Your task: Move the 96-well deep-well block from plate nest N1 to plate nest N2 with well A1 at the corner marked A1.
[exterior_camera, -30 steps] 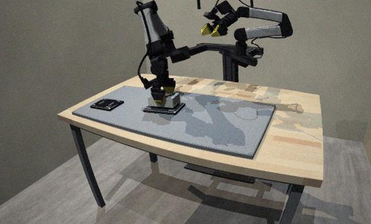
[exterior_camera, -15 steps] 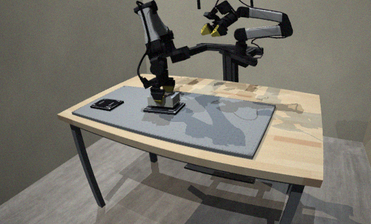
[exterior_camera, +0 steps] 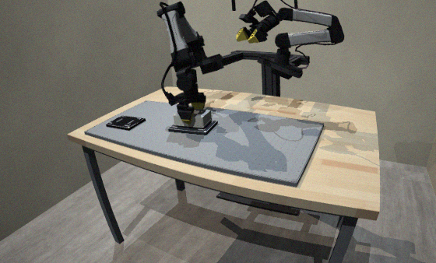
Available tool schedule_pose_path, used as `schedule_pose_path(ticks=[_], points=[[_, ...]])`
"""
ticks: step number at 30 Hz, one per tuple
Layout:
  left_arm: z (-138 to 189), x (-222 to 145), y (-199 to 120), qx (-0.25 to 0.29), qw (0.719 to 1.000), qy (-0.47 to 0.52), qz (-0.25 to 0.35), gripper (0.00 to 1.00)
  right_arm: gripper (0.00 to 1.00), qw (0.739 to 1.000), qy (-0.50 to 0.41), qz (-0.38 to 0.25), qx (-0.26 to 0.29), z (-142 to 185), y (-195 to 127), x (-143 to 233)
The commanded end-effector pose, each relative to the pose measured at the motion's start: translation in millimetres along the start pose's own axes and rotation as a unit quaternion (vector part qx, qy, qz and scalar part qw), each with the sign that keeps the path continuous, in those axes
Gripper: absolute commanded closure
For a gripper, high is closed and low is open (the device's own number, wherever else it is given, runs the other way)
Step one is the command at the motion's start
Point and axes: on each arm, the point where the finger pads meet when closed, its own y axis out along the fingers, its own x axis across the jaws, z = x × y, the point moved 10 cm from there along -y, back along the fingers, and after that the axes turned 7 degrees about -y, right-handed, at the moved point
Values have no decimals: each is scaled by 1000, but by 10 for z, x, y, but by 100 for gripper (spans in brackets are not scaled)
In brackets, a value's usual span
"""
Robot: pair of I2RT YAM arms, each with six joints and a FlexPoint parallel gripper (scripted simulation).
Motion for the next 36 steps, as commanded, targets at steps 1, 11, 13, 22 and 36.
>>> schedule_pose_path(ticks=[1,11,13,22,36], points=[[-41,-9,-5,-8,1000,-5,3,0,25,1000,1,-21,8,9,4,125],[-41,-9,-5,-8,1000,-5,3,0,25,1000,3,-28,2,3,122,121],[-41,-9,-5,-8,1000,-5,3,0,25,1000,4,-31,2,-6,-14,67],[-41,-9,-5,-8,1000,-5,3,0,25,999,7,-35,3,-13,-87,36],[-41,-9,-5,-8,1000,-5,3,0,25,1000,4,-20,2,5,-256,-17]])
